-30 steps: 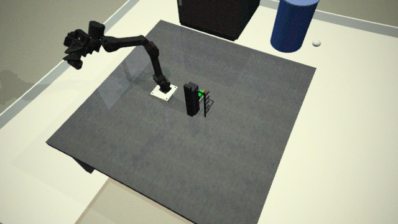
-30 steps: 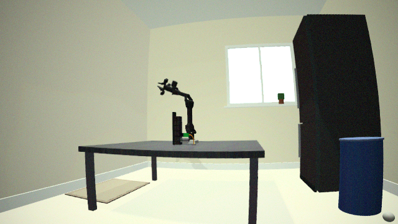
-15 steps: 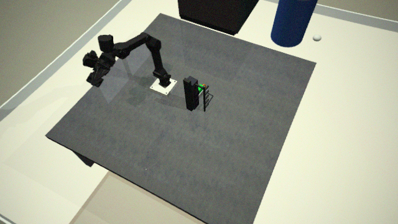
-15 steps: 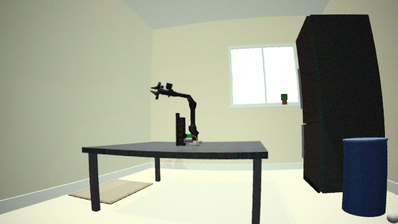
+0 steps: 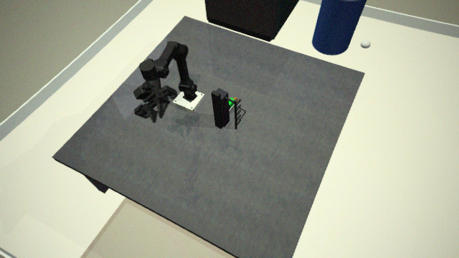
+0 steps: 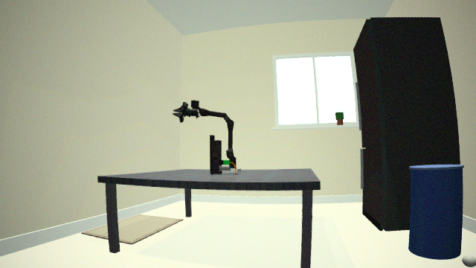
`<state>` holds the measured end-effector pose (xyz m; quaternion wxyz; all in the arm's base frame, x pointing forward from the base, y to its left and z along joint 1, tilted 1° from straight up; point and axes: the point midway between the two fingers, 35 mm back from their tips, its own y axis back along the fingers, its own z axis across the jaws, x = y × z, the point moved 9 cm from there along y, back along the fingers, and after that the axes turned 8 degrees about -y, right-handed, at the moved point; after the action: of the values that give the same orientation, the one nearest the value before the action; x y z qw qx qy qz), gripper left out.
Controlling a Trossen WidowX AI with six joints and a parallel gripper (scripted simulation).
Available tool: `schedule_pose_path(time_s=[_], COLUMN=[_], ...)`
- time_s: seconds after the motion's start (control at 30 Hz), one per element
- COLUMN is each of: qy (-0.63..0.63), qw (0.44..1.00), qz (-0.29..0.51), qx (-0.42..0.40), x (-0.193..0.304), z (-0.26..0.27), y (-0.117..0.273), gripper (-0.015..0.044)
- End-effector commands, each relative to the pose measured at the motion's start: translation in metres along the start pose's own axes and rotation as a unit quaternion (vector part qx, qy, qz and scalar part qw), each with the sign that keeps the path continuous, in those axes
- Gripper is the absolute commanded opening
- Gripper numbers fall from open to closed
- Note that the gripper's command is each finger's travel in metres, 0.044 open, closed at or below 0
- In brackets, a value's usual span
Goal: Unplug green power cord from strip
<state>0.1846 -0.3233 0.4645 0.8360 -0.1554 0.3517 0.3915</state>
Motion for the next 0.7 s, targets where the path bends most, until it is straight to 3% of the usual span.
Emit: schedule_pose_path(time_s=[0.0, 0.37, 0.67], qy=[0.043, 0.179, 0.309], qw=[0.997, 0.961, 0.89], qz=[0.057, 0.201, 0.312], qx=[-0.007, -0.059, -0.127], x=[0.038, 0.143, 0.23], z=[0.015, 0.063, 0.099], y=[-0.013, -0.023, -0.003], gripper=[0.016, 0.016, 0.016])
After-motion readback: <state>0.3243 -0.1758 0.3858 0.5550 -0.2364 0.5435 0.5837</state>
